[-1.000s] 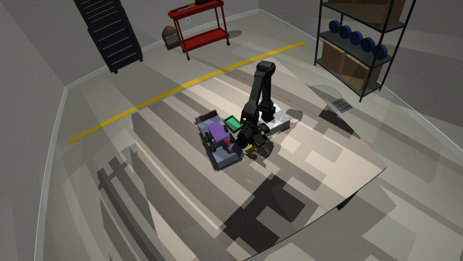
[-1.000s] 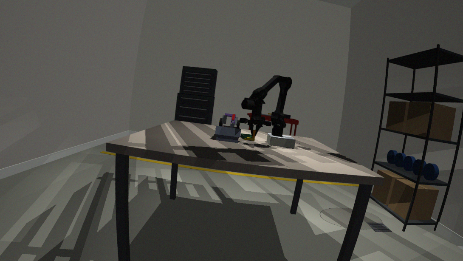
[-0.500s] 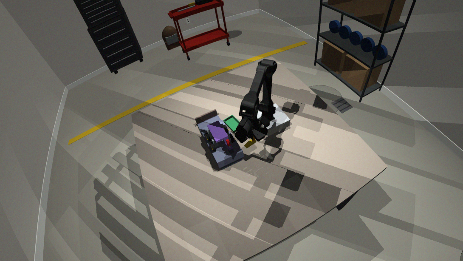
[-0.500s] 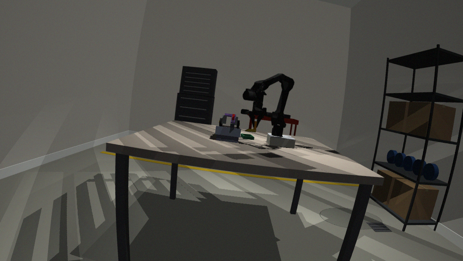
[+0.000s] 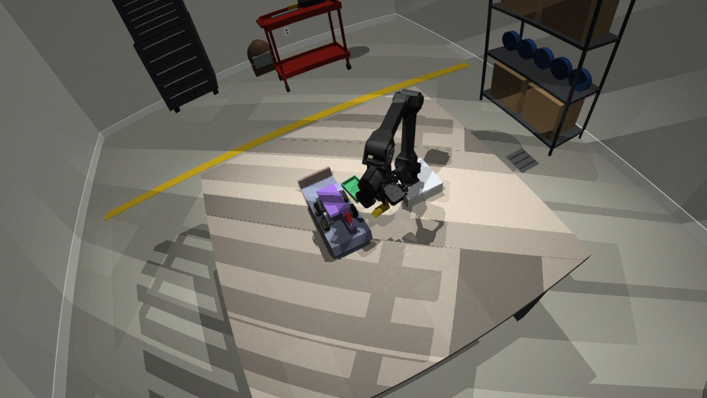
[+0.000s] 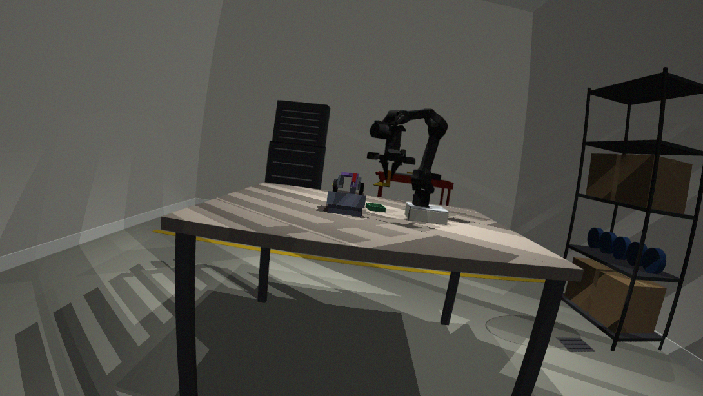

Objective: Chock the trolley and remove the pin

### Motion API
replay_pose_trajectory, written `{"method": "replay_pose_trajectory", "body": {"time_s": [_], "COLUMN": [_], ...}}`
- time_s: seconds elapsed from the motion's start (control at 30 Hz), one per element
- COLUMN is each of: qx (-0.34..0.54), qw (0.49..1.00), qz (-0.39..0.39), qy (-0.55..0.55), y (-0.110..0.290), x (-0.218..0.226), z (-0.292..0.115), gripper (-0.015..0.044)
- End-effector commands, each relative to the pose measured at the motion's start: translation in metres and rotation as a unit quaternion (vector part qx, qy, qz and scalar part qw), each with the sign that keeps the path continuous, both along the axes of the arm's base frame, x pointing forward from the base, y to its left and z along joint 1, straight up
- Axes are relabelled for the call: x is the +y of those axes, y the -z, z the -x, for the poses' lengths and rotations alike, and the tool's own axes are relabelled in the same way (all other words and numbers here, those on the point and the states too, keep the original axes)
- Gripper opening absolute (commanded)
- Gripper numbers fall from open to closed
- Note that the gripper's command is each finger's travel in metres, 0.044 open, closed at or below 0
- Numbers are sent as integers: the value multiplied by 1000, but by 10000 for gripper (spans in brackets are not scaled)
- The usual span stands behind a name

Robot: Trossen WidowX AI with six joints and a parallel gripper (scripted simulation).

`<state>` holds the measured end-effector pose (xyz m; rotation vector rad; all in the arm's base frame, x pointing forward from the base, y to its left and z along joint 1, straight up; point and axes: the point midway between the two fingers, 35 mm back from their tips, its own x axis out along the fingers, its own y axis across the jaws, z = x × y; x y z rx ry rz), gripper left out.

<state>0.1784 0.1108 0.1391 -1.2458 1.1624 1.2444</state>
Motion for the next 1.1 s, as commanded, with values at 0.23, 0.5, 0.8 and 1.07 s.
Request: {"method": "replay_pose_trajectory", "body": {"time_s": [0.23, 0.5, 0.8, 1.07], "qx": [-2, -1, 1, 3], "qw": [1000, 994, 966, 920], "qz": [1, -1, -4, -7], "qy": [0, 107, 259, 391], "y": [-17, -17, -17, -17], "x": [-1, -1, -1, -1], "z": [-2, -2, -2, -2], "gripper": [0, 0, 0, 0]}}
